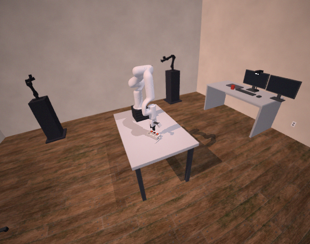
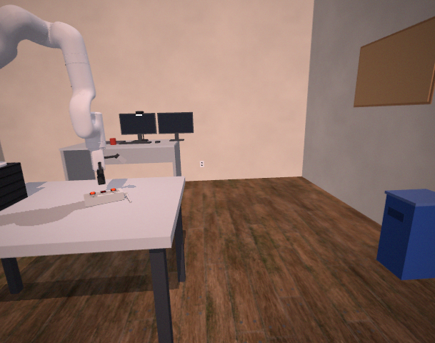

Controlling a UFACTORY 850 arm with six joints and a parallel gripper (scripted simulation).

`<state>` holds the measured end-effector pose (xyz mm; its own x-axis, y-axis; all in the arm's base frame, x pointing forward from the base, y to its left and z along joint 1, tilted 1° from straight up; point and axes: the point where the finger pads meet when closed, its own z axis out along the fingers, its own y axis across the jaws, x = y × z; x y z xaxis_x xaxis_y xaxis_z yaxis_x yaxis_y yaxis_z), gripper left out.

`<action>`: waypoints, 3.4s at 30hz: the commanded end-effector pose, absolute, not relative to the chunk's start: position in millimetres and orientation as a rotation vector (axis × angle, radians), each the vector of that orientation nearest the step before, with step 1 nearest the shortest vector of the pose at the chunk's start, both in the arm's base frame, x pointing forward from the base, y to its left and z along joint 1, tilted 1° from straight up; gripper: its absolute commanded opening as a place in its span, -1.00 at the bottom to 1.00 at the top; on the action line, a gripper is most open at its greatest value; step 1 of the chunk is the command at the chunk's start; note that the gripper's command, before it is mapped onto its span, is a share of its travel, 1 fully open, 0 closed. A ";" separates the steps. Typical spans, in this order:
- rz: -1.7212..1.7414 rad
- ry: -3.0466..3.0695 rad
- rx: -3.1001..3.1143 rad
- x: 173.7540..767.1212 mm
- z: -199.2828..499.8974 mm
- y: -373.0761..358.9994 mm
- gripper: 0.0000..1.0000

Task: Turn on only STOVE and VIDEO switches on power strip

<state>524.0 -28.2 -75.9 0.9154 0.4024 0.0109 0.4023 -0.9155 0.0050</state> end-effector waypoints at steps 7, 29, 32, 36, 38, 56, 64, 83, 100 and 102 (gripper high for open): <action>0.021 0.645 3.071 525.4 -89.7 -28.4 -1.00; 0.021 0.645 3.071 526.0 -105.9 -28.7 -1.00; 0.021 0.645 3.071 526.0 -106.5 -28.7 -1.00; 0.021 0.645 3.071 526.0 -106.6 -28.7 -1.00; 0.021 0.645 3.071 526.0 -106.6 -28.7 -1.00; 0.021 0.645 3.071 526.0 -106.6 -28.7 -1.00; 0.021 0.645 3.071 526.0 -106.6 -28.7 -1.00; 0.021 0.645 3.071 526.9 -106.6 -28.7 -1.00; 0.021 0.645 3.071 527.0 -106.6 -28.7 -1.00; 0.021 0.645 3.071 527.0 -106.6 -28.7 -1.00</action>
